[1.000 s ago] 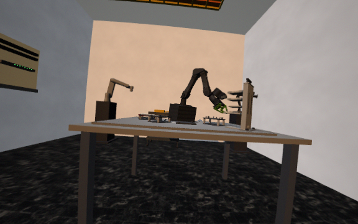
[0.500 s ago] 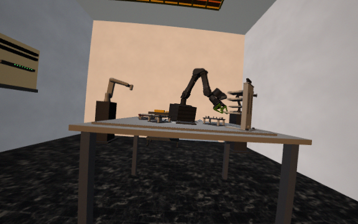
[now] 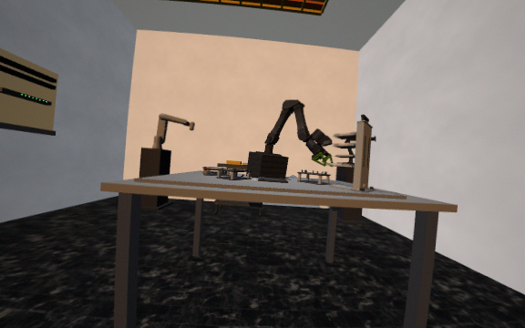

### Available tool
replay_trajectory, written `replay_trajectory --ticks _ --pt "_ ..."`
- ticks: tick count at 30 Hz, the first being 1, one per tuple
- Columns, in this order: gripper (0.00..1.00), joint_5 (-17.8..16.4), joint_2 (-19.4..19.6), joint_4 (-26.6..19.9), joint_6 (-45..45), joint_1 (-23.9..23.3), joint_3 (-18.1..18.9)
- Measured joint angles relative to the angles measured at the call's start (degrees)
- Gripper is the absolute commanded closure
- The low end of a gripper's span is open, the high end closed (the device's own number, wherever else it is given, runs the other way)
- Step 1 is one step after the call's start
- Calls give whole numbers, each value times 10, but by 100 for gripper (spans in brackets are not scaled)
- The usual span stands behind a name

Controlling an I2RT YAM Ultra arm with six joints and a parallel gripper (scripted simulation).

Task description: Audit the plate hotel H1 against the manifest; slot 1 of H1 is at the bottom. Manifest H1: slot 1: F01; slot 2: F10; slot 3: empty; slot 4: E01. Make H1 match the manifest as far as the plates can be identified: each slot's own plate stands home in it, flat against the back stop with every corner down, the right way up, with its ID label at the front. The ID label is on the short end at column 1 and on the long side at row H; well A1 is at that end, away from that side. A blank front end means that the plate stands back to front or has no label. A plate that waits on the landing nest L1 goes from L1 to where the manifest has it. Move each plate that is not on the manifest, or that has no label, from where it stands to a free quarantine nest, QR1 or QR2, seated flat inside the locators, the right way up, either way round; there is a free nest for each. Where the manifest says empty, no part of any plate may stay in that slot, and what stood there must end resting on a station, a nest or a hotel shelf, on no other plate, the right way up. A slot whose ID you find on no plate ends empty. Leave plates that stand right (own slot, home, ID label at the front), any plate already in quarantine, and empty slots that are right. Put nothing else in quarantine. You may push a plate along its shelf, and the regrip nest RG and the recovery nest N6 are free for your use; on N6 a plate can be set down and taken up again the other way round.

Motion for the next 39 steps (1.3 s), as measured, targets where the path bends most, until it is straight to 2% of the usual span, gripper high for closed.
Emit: replay_trajectory --ticks 11,39 --pt "0 3 -19 3 2 5 -38" --pt "0 13 -70 49 10 18 -134"
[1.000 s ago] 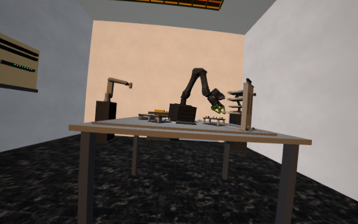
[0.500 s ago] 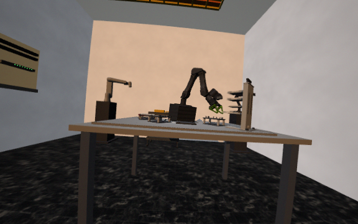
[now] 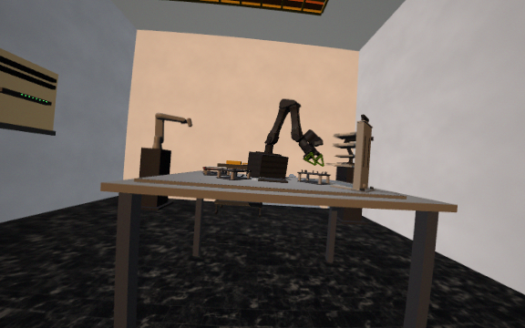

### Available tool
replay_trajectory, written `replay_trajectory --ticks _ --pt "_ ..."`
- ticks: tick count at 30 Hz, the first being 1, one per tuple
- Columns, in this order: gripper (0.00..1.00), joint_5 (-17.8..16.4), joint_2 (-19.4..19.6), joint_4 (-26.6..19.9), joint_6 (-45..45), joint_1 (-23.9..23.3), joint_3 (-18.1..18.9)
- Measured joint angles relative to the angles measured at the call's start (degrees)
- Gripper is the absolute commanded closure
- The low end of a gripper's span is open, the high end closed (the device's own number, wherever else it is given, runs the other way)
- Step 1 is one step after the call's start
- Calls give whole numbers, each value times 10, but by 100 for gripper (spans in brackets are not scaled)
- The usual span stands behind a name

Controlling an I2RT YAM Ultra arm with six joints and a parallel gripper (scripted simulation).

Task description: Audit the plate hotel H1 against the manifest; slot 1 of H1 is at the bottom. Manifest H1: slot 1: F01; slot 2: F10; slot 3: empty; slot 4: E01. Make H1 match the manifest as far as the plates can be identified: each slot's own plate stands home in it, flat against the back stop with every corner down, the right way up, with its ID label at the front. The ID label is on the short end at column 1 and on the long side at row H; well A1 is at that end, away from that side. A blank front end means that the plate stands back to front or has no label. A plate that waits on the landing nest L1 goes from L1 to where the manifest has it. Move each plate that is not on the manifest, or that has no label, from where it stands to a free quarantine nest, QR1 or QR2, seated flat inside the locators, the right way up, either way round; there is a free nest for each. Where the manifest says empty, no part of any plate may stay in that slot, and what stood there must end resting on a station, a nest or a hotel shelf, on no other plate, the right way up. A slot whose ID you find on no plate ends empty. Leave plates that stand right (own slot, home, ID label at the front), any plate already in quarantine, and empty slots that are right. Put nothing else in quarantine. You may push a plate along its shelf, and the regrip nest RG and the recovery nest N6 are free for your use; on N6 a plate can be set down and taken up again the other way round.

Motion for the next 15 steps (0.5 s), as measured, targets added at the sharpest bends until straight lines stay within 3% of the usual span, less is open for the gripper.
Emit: replay_trajectory --ticks 15 --pt "0 7 -26 24 6 9 -51"
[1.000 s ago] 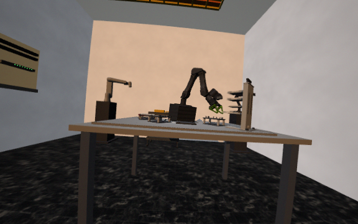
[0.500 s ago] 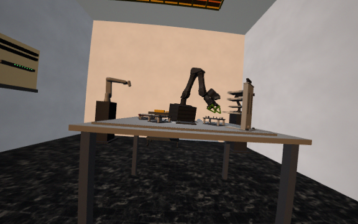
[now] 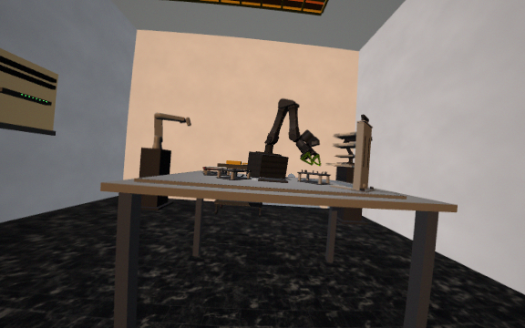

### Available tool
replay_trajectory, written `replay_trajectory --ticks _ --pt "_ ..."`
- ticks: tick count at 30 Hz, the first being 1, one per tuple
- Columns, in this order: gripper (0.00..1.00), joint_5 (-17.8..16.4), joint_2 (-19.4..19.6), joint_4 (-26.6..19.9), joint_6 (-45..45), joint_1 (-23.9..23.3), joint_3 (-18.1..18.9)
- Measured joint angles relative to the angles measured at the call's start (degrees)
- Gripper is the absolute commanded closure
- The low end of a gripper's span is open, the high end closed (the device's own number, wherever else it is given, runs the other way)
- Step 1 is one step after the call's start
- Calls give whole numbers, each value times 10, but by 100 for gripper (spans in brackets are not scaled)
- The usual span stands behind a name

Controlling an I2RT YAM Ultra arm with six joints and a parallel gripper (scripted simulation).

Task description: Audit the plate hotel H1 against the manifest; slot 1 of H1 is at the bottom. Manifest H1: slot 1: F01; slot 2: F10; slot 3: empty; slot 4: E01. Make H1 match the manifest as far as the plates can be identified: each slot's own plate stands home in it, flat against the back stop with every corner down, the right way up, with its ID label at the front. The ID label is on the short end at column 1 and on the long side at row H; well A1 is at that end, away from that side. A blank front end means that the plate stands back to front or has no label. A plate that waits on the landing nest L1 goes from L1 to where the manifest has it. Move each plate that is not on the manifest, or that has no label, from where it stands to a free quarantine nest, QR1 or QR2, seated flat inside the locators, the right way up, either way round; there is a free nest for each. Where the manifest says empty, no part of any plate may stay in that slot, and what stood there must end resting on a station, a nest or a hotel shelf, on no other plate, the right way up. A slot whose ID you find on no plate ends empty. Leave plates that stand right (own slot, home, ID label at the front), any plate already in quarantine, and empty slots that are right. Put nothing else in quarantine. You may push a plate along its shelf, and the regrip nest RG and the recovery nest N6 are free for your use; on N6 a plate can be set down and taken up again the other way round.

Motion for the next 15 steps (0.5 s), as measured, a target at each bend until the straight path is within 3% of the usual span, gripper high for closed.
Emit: replay_trajectory --ticks 14,15 --pt "0 3 -11 11 3 3 -15" --pt "100 3 -12 11 3 3 -15"
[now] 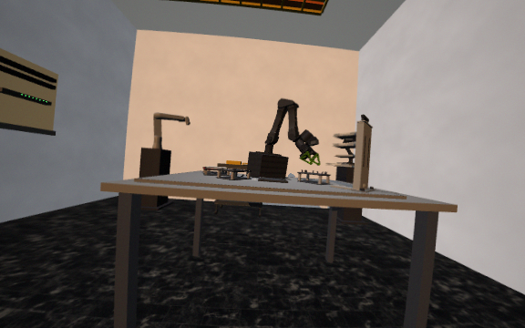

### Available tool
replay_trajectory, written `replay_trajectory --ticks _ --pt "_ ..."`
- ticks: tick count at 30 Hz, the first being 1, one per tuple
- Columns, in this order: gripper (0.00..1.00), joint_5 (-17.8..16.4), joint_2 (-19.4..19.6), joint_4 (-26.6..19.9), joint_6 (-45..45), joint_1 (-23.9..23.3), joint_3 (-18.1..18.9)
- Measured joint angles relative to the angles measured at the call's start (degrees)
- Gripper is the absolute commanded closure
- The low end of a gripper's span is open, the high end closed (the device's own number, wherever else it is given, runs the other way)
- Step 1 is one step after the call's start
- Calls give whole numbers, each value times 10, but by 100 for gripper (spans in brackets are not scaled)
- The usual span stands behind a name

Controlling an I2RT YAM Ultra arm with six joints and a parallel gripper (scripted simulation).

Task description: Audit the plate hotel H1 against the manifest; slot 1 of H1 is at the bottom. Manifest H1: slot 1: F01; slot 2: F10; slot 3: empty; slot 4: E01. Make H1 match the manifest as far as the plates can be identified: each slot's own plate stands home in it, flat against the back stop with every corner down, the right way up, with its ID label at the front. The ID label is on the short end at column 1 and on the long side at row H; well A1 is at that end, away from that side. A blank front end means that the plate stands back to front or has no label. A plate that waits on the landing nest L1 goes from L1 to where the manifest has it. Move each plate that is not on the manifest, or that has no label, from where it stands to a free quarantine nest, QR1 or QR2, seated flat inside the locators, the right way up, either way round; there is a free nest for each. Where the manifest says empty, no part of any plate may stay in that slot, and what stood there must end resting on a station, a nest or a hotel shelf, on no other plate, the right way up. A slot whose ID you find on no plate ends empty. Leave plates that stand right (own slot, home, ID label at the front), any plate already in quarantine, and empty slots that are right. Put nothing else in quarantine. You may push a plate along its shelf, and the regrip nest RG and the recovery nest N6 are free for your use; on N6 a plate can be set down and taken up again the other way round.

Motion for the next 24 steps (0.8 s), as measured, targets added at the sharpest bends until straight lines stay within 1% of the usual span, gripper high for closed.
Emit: replay_trajectory --ticks 4,24 --pt "100 0 13 10 0 0 -1" --pt "100 0 12 15 0 0 -1"
